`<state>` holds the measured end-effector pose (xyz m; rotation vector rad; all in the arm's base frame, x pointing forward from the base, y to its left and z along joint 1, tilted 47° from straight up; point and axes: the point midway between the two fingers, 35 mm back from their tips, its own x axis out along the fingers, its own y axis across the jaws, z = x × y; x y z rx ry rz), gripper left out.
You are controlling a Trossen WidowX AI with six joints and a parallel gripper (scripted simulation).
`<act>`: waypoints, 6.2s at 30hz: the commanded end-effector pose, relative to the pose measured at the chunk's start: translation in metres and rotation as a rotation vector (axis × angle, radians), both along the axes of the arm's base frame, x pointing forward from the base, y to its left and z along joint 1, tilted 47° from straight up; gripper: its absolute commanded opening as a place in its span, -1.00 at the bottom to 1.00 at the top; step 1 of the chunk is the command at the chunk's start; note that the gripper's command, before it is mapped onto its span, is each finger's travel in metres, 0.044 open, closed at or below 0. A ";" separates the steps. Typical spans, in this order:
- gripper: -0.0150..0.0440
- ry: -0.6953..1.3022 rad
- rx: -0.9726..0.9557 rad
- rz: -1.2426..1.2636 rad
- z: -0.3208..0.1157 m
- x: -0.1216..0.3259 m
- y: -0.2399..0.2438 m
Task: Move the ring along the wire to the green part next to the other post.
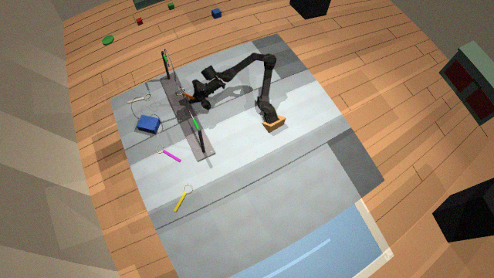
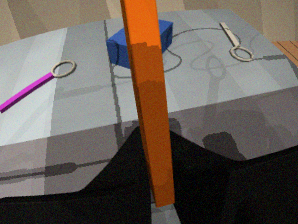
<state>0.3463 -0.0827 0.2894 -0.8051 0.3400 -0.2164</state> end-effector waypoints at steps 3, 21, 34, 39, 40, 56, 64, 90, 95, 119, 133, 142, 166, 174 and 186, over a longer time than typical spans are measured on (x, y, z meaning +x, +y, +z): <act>-1.00 0.003 0.031 -0.002 -0.009 0.000 0.006; -1.00 0.017 0.248 0.010 -0.037 -0.001 0.039; -1.00 0.038 0.532 0.024 -0.056 -0.003 0.081; -1.00 0.048 0.652 0.029 -0.060 -0.004 0.100; -1.00 0.050 0.677 0.030 -0.060 -0.005 0.104; -1.00 0.085 1.069 0.046 -0.055 -0.010 0.165; -1.00 0.104 1.266 0.054 -0.044 -0.013 0.194; -1.00 0.164 1.826 0.082 0.019 -0.023 0.256; -1.00 0.171 1.894 0.085 0.030 -0.024 0.262; -1.00 0.153 1.715 0.073 0.034 -0.024 0.260; -1.00 0.120 1.394 0.054 0.018 -0.021 0.244; -1.00 0.099 1.193 0.042 0.010 -0.020 0.231; -1.00 0.037 0.609 0.008 0.004 -0.016 0.188; -1.00 0.016 0.414 -0.002 0.007 -0.015 0.173; -1.00 -0.014 0.122 -0.018 0.018 -0.014 0.154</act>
